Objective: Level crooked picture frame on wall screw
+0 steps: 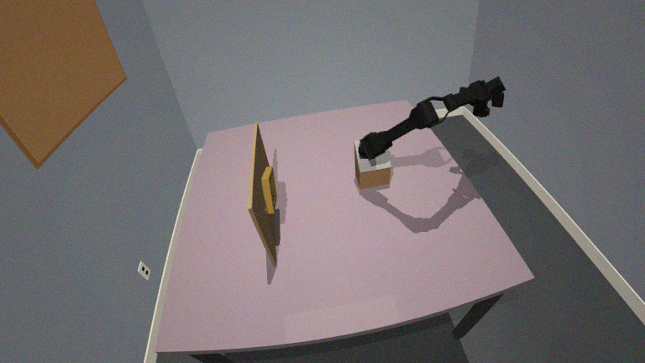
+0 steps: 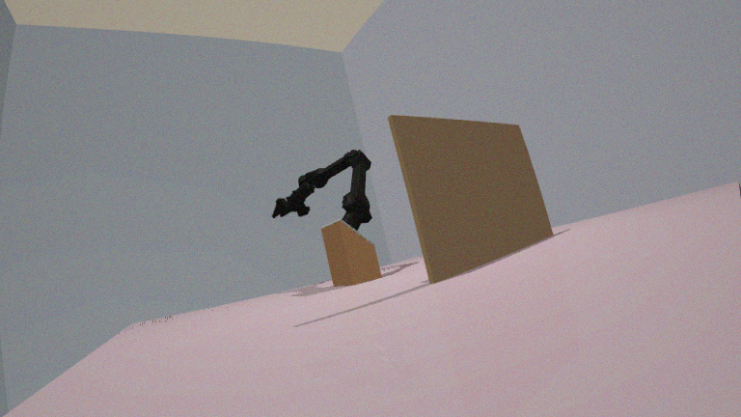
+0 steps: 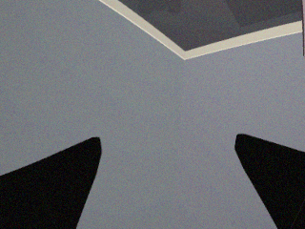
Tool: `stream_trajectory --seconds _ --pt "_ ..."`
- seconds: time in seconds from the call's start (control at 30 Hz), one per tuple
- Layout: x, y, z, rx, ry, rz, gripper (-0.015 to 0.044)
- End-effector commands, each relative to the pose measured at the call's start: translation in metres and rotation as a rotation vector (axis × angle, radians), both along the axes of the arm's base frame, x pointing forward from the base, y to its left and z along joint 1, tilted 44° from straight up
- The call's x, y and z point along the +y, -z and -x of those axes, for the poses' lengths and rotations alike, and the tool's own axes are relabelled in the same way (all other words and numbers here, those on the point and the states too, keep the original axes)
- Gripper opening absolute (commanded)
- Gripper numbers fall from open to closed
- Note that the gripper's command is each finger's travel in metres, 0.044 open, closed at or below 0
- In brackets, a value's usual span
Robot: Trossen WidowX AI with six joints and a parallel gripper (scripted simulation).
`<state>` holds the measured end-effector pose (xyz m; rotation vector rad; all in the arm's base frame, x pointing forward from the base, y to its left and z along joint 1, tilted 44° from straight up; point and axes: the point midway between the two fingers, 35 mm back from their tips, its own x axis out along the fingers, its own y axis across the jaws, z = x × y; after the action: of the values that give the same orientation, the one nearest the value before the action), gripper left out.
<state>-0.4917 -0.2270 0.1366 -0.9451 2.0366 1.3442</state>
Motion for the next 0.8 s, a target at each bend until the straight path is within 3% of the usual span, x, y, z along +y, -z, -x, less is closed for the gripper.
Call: stream_trajectory --seconds 0.0,0.17,0.37,0.77 --pt "-0.001 0.000 -0.001 0.001 -0.002 0.001 0.0374" --pt "-0.034 -0.017 -0.028 0.020 -0.088 0.038 0.0260" --pt "-0.092 -0.041 -0.088 0.042 -0.240 0.104 0.0260" --pt "-0.187 -0.082 -0.280 0.033 -0.631 0.282 0.0260"
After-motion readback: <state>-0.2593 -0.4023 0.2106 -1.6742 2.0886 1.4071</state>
